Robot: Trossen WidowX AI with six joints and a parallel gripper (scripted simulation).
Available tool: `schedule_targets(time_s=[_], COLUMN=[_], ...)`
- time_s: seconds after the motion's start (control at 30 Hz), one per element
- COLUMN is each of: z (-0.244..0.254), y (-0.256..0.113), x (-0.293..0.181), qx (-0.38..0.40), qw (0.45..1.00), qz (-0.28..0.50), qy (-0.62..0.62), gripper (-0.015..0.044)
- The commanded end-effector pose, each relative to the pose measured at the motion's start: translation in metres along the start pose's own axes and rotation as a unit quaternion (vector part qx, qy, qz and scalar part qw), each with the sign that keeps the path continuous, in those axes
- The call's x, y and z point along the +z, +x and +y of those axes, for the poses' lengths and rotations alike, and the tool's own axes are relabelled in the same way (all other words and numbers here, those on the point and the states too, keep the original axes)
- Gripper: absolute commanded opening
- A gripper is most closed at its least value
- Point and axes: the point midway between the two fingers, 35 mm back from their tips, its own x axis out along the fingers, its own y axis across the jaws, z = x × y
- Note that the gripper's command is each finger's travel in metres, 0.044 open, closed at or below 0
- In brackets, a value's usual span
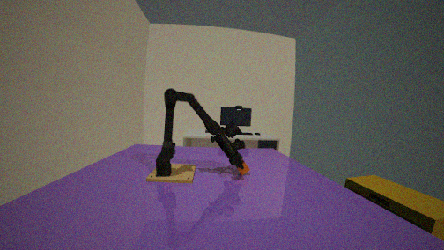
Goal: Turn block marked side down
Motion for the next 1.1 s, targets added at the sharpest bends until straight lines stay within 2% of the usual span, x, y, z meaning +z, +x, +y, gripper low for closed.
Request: schedule_targets(time_s=[0.0, 0.6, 1.07], z=[0.000, -0.002, -0.002], y=[0.005, 0.002, -0.002], x=[-0.001, -0.015, -0.014], qx=[-0.002, -0.002, -0.002], qw=[0.999, 0.984, 0.981], qz=[-0.033, -0.176, -0.194], qy=[-0.003, 0.001, 0.001], gripper=[0.0000, 0.0000, 0.0000])
